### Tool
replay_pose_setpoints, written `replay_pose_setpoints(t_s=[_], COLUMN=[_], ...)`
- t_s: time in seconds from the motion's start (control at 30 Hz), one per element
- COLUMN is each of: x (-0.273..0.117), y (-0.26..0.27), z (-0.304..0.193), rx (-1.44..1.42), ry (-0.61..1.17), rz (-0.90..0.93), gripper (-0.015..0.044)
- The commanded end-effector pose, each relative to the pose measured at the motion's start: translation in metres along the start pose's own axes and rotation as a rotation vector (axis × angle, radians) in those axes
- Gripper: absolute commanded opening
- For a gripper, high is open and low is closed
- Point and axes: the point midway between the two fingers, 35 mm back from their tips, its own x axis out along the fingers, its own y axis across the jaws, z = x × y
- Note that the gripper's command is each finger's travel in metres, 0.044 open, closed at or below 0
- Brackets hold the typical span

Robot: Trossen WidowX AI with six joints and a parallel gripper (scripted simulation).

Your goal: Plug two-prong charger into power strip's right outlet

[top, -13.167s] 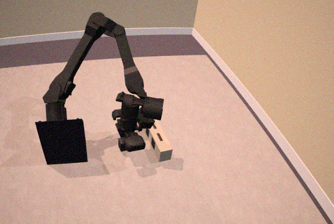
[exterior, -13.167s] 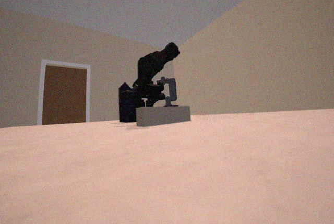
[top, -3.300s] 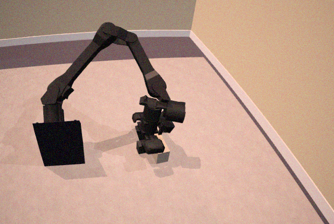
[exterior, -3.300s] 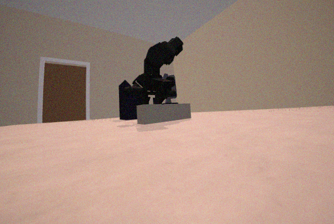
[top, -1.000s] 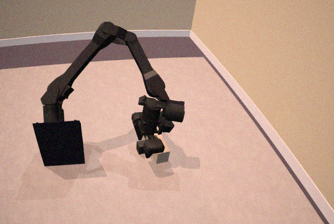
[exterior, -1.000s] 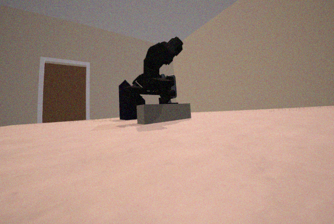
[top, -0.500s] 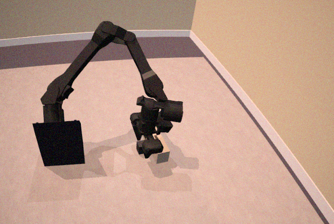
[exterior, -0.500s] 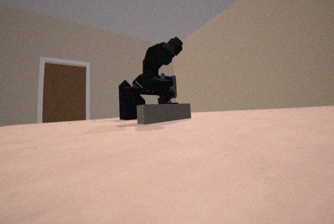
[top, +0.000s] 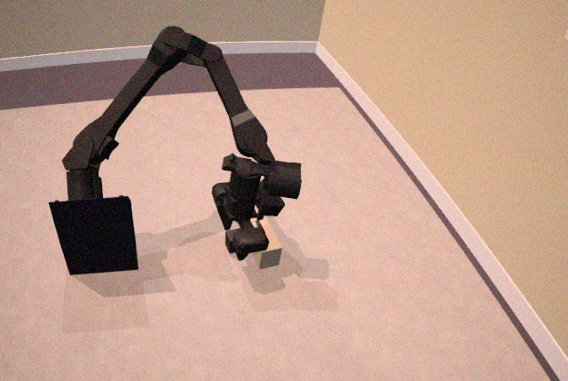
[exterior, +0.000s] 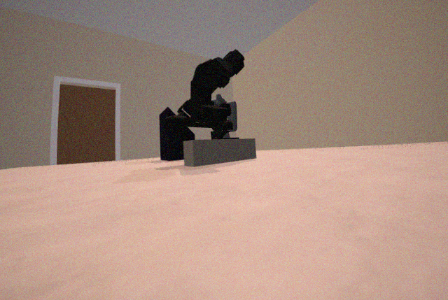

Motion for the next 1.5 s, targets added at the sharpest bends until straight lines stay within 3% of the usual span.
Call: replay_pose_setpoints(t_s=[0.0, 1.47], x=[0.001, 0.004], y=[0.001, -0.001], z=[-0.002, -0.055], rx=[-0.004, -0.002], ry=[-0.001, 0.001], rz=[0.006, 0.006], gripper=[0.0440, 0.0440])
